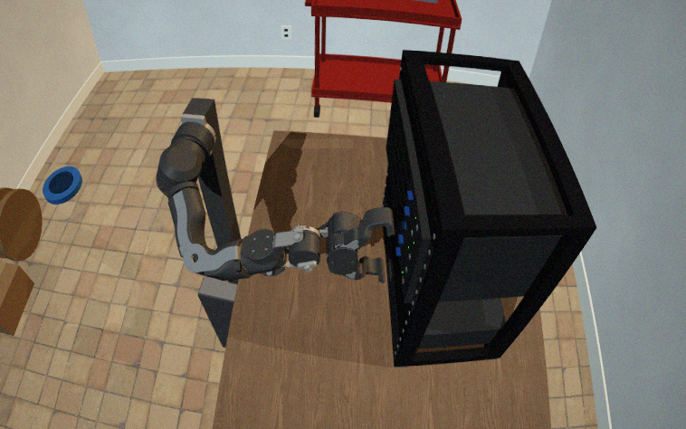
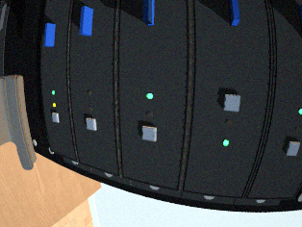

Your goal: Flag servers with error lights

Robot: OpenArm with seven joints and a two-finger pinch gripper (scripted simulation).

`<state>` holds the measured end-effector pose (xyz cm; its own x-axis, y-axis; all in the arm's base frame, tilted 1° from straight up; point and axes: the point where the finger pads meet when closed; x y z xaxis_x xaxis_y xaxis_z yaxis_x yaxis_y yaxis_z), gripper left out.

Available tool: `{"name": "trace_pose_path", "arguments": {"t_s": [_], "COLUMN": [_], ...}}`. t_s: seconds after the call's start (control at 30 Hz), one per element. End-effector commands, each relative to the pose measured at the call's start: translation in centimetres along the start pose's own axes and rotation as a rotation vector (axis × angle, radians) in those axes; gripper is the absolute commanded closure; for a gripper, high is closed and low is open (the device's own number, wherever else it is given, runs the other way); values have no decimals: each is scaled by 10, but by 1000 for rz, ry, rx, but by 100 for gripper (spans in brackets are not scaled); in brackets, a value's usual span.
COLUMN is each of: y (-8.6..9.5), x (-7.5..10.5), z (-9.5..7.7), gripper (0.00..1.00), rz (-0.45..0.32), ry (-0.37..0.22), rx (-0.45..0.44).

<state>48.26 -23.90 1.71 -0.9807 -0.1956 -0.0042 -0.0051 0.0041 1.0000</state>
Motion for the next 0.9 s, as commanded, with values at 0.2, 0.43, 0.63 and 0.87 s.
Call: {"name": "trace_pose_path", "arguments": {"t_s": [0.2,0.43,0.63,0.87], "y": [-1,5,33,45], "x": [0,0,0,0], "z": [0,0,0,0], "gripper": [0,0,0,0], "rz": [5,5,6,5], "ry": [-1,-2,-2,-1], "rx": [-2,-3,-3,-2]}}
Point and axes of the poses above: the point where the finger pads meet when closed, its own x axis back along the fingers, its own y axis across the jaws, z = x × y, and after that the axes turned 1 degree about -x, right-handed
